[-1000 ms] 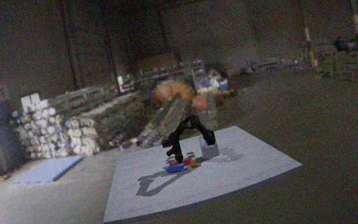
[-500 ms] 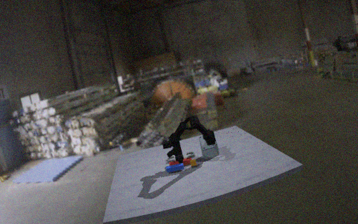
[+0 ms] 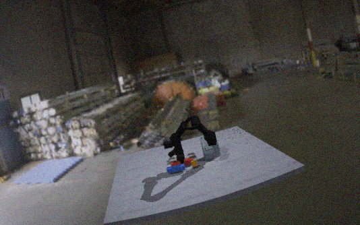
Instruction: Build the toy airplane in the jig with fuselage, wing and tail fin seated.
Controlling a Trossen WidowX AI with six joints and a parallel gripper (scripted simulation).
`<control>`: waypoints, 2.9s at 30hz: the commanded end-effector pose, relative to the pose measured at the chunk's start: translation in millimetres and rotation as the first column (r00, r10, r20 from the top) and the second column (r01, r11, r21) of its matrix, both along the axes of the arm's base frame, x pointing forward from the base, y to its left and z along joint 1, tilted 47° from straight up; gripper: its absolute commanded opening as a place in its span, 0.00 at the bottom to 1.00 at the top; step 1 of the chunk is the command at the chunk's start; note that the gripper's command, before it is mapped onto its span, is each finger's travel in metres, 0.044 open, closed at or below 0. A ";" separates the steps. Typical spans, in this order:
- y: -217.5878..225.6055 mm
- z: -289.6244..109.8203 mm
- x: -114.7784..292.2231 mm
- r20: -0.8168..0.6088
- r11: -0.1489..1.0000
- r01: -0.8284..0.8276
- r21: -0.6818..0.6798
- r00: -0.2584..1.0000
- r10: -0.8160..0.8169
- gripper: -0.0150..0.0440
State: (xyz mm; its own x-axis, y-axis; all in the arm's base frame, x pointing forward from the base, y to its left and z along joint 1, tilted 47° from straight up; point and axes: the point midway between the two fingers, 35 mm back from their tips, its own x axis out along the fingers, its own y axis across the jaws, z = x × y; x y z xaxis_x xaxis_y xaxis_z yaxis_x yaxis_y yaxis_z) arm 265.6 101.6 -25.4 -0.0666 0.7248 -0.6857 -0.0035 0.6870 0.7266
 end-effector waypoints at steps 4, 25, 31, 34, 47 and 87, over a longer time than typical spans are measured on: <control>-17.3 14.0 10.3 0.020 1.000 0.004 -0.010 1.000 -0.004 0.25; -64.4 56.9 14.6 0.021 1.000 0.004 -0.015 1.000 -0.003 0.25; -76.7 70.1 13.1 0.021 1.000 0.003 -0.012 1.000 -0.002 0.25; -82.5 77.0 11.8 0.019 1.000 0.002 -0.009 1.000 -0.002 0.25; -95.8 71.8 12.3 0.024 1.000 -0.003 -0.008 1.000 0.003 0.25; -146.3 -47.9 1.6 0.061 0.999 -0.040 -0.014 0.997 0.041 0.25</control>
